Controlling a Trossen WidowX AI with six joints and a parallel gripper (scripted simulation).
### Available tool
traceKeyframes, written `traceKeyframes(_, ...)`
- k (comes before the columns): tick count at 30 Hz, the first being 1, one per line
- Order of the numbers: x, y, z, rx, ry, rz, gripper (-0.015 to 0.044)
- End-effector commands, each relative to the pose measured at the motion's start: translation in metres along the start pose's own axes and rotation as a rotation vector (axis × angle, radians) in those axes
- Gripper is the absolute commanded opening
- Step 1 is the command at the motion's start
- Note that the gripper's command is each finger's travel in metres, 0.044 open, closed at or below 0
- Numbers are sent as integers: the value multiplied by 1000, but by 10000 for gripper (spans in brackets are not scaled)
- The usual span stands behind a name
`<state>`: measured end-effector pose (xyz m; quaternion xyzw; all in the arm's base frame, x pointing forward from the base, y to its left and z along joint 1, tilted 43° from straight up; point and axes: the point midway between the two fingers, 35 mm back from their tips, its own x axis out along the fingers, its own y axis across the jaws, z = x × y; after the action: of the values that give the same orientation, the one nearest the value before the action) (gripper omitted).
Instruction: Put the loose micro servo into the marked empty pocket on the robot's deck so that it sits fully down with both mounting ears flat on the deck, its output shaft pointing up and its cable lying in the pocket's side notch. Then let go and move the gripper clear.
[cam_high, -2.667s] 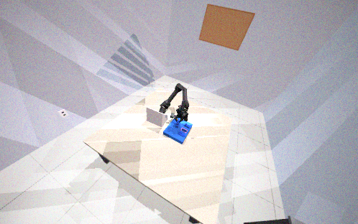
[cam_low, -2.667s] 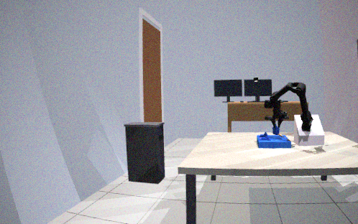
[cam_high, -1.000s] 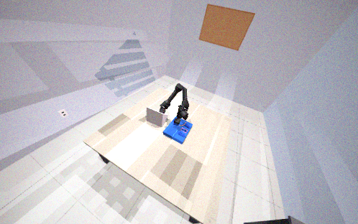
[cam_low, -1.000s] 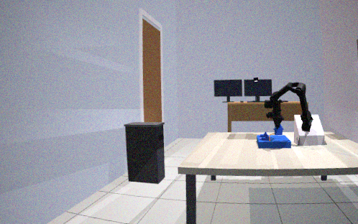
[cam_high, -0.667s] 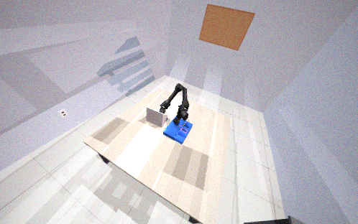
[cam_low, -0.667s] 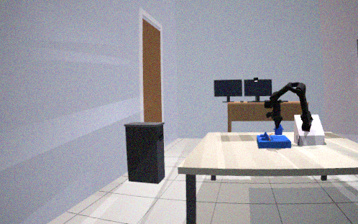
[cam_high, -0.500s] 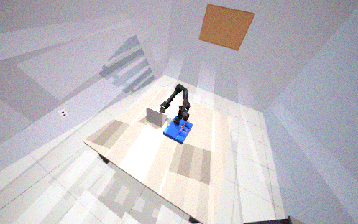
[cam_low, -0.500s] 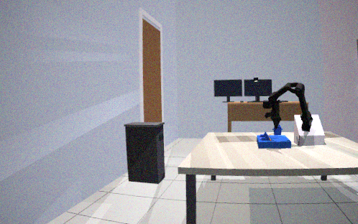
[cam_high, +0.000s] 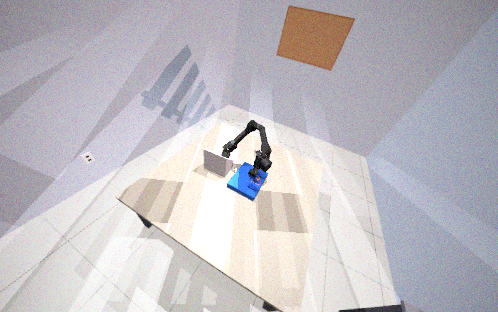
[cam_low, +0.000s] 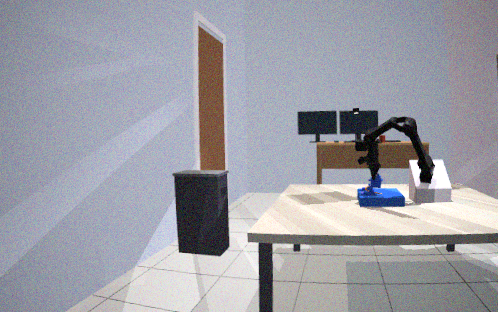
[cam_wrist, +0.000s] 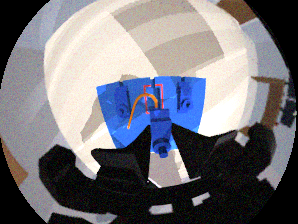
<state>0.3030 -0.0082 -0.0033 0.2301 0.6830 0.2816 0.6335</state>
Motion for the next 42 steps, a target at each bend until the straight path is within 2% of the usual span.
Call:
traceKeyframes(1,-2,1,16,1,-9,1,0)
traceKeyframes(9,-3,1,42,5,-10,1,0)
traceKeyframes(42,23,2,44,5,-10,2,0)
